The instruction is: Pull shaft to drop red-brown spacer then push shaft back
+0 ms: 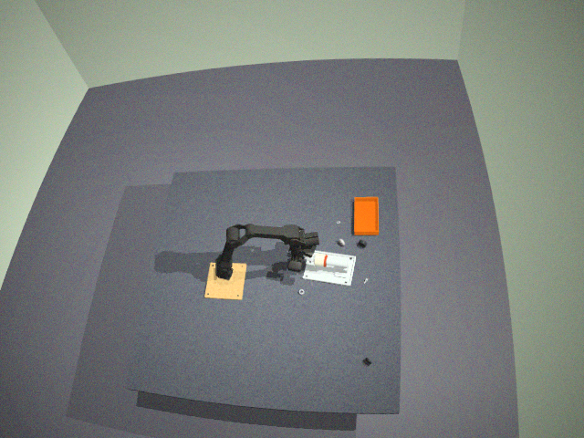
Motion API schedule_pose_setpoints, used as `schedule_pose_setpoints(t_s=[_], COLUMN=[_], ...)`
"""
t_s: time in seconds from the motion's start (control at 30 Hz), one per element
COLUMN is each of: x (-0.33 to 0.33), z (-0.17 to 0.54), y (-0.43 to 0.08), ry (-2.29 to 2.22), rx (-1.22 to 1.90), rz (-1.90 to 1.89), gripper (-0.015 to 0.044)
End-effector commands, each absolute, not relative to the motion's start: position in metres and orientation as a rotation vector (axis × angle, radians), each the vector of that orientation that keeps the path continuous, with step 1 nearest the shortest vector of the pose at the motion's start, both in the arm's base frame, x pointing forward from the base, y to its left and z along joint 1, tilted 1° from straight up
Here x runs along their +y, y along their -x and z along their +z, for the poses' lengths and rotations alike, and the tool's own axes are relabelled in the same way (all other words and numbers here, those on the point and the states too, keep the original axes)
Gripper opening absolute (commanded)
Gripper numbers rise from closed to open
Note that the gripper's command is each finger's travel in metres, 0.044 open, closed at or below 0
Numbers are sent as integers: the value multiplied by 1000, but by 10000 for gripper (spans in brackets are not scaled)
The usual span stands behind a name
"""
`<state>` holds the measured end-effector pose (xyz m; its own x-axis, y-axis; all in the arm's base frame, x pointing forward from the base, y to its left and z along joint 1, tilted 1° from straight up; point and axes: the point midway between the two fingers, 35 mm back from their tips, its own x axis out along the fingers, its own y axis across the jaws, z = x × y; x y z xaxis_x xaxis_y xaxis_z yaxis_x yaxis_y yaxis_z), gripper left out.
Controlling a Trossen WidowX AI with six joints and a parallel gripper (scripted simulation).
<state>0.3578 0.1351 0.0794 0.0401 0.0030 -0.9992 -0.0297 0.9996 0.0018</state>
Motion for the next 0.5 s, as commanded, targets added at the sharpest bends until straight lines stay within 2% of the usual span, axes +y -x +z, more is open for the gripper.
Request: schedule_pose_setpoints(t_s=[0.0,0.47], x=[135,135], z=[79,79], y=[-355,-353], ry=[20,20], rx=[1536,1536], rz=[26,26], gripper=[0,0])
